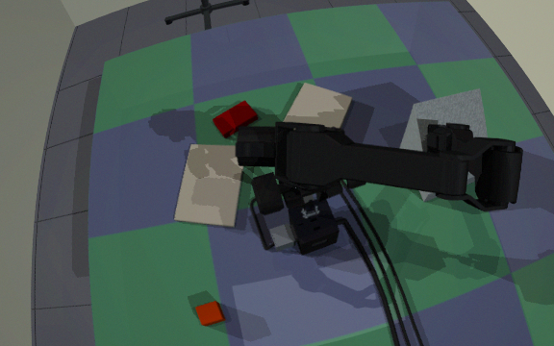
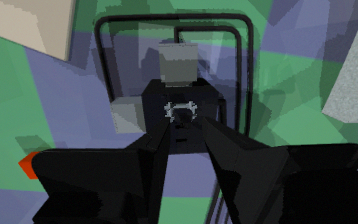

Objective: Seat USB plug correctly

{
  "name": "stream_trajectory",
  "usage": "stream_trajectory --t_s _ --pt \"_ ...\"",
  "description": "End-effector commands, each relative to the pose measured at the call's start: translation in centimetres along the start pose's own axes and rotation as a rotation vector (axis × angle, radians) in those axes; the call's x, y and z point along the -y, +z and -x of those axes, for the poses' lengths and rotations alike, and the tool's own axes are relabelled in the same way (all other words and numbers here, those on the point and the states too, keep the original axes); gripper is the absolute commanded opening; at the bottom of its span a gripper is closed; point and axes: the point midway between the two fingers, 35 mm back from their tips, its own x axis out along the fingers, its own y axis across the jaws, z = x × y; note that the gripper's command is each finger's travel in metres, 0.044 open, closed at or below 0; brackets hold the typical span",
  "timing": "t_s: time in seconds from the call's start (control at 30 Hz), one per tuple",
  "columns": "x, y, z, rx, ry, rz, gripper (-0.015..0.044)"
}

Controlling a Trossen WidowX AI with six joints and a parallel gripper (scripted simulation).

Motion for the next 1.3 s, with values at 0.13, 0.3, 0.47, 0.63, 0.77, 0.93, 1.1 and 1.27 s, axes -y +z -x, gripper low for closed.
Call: stream_trajectory --t_s 0.13,0.3,0.47,0.63,0.77,0.93,1.1,1.27 --pt "0.0 0.0 0.0 0.0 0.001 0.001 0.0" --pt "0.0 0.0 0.0 0.0 0.001 0.001 0.0" --pt "0.0 0.0 0.0 0.0 0.001 0.001 0.0" --pt "0.0 0.0 0.0 0.0 0.001 0.001 0.0" --pt "0.0 0.0 0.2 0.0 0.001 0.0 0.0" --pt "0.0 0.0 0.5 0.0 0.001 0.0 0.0" --pt "0.0 0.0 0.8 0.0 0.001 0.0 0.0" --pt "0.0 0.0 1.2 0.0 0.001 0.0 0.0"
